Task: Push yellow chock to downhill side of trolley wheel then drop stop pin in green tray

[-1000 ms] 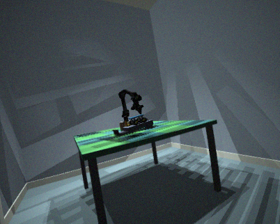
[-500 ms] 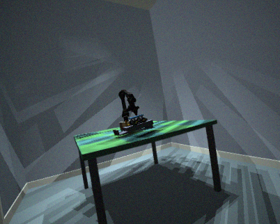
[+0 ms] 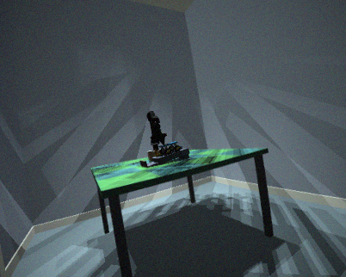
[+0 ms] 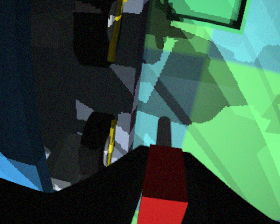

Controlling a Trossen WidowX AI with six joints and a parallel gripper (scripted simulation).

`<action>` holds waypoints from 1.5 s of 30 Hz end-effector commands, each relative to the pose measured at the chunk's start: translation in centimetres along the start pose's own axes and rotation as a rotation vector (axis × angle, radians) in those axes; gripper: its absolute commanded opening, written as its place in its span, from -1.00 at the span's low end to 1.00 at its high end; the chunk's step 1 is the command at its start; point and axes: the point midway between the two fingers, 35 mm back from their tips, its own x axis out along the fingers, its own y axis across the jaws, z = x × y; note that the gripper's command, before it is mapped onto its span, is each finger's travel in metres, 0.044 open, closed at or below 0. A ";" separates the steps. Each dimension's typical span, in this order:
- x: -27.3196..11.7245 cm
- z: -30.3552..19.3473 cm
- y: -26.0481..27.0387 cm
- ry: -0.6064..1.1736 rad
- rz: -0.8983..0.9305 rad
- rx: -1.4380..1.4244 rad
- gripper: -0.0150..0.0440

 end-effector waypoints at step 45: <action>-0.9 8.4 -0.6 -0.120 0.056 0.613 -0.49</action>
